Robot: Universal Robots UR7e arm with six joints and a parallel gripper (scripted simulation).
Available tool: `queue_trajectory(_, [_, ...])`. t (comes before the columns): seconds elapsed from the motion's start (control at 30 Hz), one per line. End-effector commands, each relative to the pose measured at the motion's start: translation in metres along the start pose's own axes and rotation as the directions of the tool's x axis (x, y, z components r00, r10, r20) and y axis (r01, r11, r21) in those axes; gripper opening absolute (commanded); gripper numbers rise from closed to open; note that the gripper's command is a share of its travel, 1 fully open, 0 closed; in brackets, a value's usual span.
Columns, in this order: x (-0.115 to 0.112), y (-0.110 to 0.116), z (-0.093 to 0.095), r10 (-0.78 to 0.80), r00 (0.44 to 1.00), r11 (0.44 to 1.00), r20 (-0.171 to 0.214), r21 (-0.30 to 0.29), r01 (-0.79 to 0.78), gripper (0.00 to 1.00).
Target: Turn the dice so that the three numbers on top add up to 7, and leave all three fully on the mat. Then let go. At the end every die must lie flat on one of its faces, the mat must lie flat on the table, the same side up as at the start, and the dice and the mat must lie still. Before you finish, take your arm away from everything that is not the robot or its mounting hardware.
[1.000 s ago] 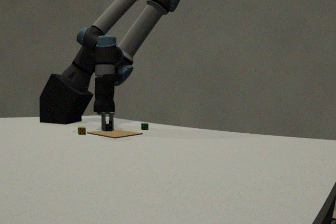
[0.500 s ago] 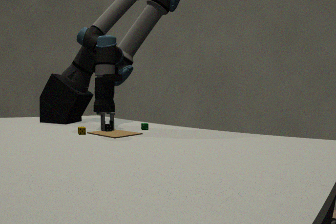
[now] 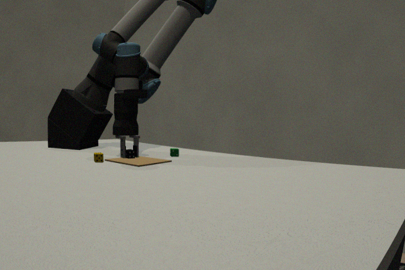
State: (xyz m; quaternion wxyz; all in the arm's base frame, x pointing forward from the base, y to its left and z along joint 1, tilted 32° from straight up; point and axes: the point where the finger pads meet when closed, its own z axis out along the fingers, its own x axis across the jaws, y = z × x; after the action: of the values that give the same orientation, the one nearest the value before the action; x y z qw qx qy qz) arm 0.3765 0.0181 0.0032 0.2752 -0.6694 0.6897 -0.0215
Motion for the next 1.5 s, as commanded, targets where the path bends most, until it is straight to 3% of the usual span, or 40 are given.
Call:
queue_trajectory(0.0, [0.000,0.000,0.000,0.000,1.000,1.000,0.000,0.001,0.000,0.79])
queue_trajectory(0.77, [0.000,0.000,-0.009,0.000,1.000,1.000,0.000,0.001,0.000,0.79])
queue_trajectory(1.47, [0.000,0.000,-0.042,0.000,1.000,1.000,0.000,0.001,0.000,0.79])
